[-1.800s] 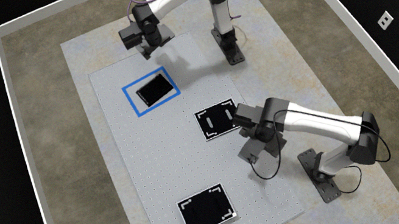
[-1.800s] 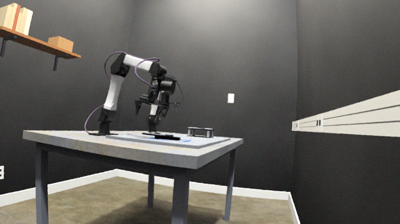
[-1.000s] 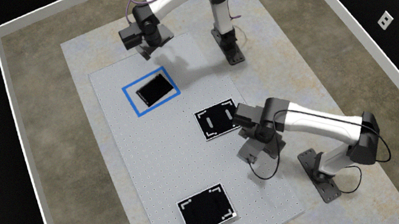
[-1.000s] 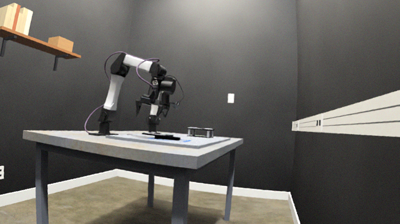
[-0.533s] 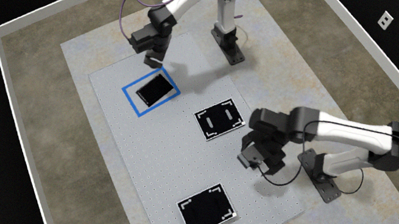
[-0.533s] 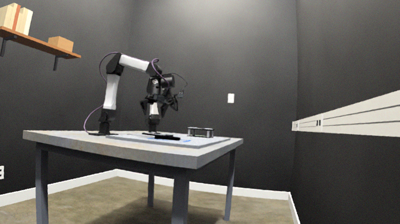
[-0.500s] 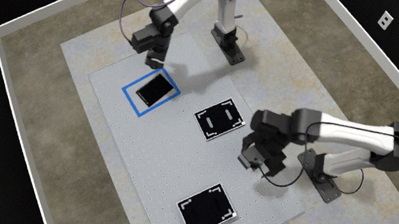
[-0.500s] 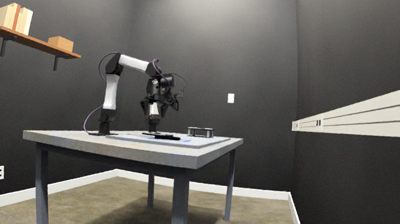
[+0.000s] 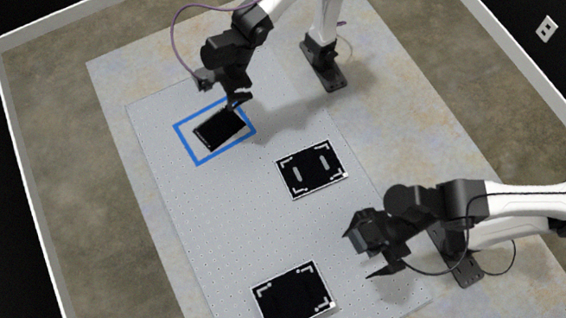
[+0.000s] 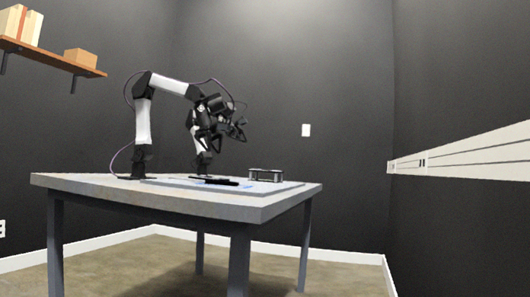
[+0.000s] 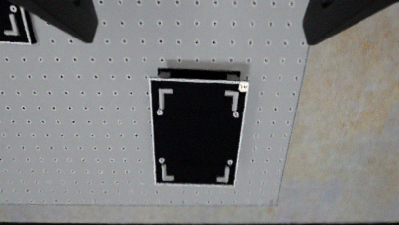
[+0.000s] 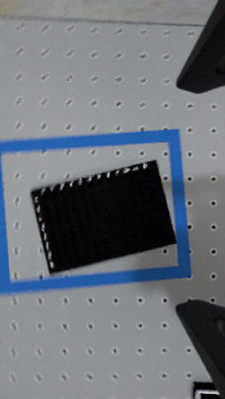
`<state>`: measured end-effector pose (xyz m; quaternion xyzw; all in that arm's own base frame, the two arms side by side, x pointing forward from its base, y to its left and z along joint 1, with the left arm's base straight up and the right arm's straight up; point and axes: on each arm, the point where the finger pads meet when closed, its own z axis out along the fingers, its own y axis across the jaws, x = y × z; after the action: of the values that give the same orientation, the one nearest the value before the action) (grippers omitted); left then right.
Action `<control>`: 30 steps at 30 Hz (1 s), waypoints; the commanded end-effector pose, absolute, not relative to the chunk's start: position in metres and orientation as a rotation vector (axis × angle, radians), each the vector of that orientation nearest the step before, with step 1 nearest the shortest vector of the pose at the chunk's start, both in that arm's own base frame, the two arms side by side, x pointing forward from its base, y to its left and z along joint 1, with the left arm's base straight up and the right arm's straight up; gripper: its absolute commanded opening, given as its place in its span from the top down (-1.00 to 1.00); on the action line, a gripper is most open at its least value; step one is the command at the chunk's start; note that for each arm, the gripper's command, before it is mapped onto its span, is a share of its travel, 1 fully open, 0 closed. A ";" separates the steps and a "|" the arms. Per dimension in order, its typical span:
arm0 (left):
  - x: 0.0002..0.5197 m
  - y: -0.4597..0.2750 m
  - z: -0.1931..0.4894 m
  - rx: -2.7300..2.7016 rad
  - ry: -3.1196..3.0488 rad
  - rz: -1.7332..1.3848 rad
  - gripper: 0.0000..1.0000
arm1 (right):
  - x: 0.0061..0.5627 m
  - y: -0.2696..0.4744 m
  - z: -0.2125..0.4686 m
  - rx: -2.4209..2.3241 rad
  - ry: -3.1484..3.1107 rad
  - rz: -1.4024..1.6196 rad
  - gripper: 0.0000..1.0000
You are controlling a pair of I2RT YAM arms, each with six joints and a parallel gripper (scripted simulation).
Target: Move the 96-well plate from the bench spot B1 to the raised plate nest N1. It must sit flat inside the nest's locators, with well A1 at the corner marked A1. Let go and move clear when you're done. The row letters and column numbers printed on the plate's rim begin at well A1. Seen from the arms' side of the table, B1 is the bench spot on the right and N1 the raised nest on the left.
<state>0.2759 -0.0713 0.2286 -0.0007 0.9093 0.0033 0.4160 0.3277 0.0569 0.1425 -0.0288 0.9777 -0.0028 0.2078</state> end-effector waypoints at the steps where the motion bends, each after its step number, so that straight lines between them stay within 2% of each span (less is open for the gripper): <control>1: 0.283 -0.070 0.234 0.052 2.229 -0.027 -1.00 | 0.333 0.067 0.149 -0.271 2.653 0.067 -1.00; 7: 0.289 -0.082 0.237 0.090 2.221 -0.063 -1.00 | 0.330 0.064 0.149 -0.257 2.664 0.056 -1.00; 14: 0.297 -0.126 0.258 0.248 2.136 -0.180 -1.00 | 0.331 0.066 0.137 -0.296 2.735 0.058 -1.00; 17: 0.297 -0.168 0.273 0.395 2.063 -0.280 -1.00 | 0.332 0.066 0.128 -0.318 2.791 0.052 -1.00; 24: 0.265 -0.280 0.304 0.756 1.856 -0.526 -1.00 | 0.343 0.068 0.097 -0.393 2.977 0.023 -1.00; 30: 0.233 -0.323 0.308 0.916 1.784 -0.628 -1.00 | 0.354 0.071 0.080 -0.431 3.062 0.005 -1.00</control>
<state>0.2342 -0.3019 0.2822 0.3593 0.7684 -0.2318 0.4762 0.3562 0.0719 0.0763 -0.1319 0.9902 0.0038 0.0463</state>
